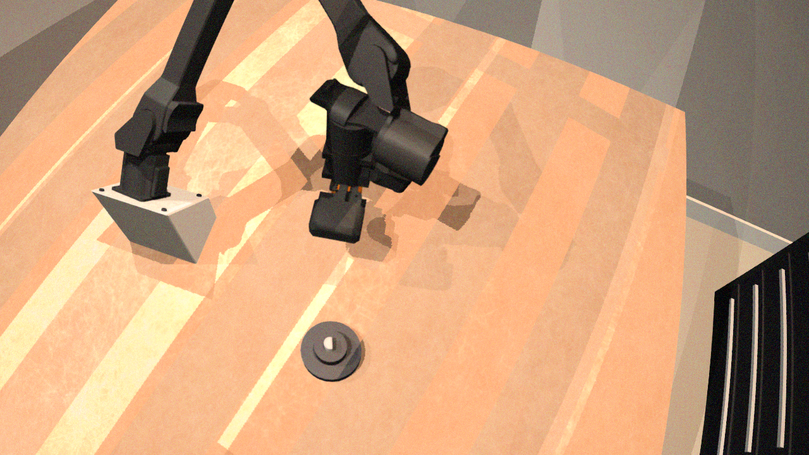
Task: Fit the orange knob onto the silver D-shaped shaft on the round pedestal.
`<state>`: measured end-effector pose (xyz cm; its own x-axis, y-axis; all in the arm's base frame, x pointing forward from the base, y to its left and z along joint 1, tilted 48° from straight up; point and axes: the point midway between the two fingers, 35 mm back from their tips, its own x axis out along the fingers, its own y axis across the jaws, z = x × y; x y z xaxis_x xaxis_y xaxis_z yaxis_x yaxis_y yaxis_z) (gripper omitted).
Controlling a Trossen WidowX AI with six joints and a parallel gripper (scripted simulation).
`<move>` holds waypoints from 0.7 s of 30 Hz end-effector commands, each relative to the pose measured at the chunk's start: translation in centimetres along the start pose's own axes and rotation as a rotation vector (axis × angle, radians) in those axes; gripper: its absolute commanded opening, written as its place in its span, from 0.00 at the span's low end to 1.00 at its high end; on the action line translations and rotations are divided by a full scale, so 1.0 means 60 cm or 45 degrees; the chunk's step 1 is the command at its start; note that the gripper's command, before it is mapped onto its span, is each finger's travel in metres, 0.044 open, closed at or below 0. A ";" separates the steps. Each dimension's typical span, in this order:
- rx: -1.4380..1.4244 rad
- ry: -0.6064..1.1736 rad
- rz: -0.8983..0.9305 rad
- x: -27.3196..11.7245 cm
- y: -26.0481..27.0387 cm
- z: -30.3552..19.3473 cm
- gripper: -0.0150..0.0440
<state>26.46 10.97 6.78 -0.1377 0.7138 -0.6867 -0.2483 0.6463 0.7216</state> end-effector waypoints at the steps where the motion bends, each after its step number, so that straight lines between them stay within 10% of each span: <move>1: -0.013 -0.012 0.000 -0.043 0.001 0.000 0.25; 21: -0.009 -0.025 -0.201 -0.132 0.013 -0.008 0.25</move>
<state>26.60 6.19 12.03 -0.1090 0.6536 -0.7489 -0.2639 0.7073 0.6558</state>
